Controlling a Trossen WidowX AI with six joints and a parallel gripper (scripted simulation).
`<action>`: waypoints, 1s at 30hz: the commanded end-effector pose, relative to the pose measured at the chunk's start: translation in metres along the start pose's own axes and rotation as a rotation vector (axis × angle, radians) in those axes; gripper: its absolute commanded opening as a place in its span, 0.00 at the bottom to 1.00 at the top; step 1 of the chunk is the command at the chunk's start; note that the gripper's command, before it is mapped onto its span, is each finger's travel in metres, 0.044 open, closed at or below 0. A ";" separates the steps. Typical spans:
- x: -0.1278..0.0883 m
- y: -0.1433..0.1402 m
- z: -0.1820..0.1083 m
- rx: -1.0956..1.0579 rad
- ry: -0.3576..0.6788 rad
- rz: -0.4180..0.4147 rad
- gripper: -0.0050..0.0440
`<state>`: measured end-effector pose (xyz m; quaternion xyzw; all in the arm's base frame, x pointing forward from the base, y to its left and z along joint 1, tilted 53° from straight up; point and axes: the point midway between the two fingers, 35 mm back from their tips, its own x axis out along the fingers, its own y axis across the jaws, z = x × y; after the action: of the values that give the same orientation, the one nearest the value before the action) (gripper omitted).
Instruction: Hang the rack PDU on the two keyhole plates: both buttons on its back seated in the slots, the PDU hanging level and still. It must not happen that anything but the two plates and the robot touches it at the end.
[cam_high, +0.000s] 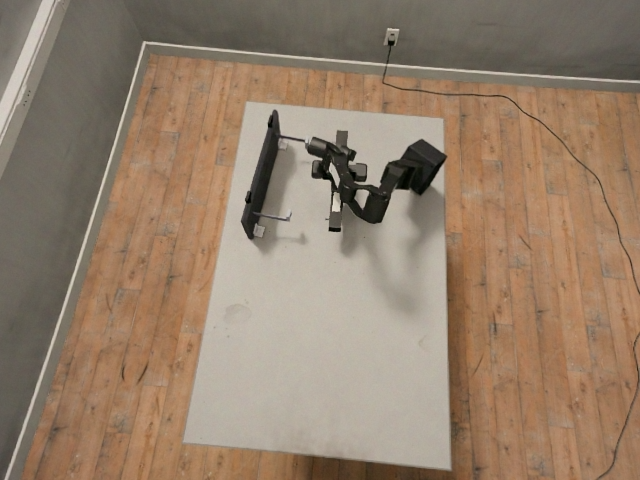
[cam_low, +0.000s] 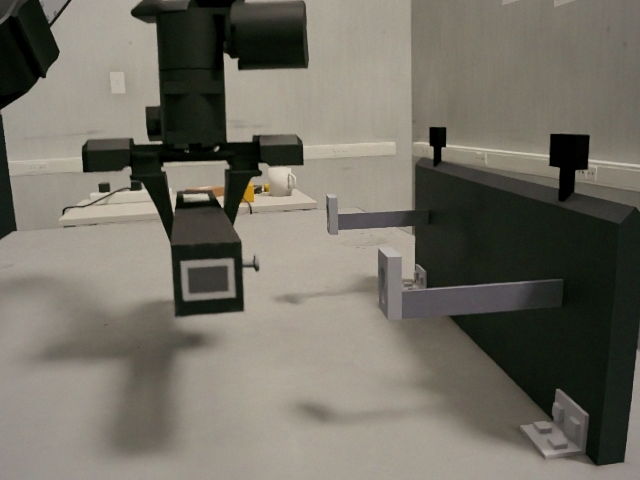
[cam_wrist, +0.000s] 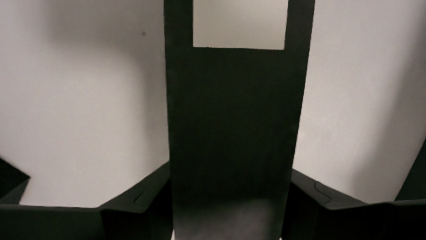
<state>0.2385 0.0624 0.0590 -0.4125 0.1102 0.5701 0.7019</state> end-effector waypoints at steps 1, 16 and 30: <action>-0.025 -0.006 0.006 -0.025 -0.005 -0.034 0.00; -0.028 -0.013 0.009 0.025 -0.019 -0.023 0.00; 0.012 -0.064 0.005 0.107 -0.025 -0.030 0.00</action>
<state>0.2873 0.0747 0.0810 -0.3656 0.1228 0.5692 0.7261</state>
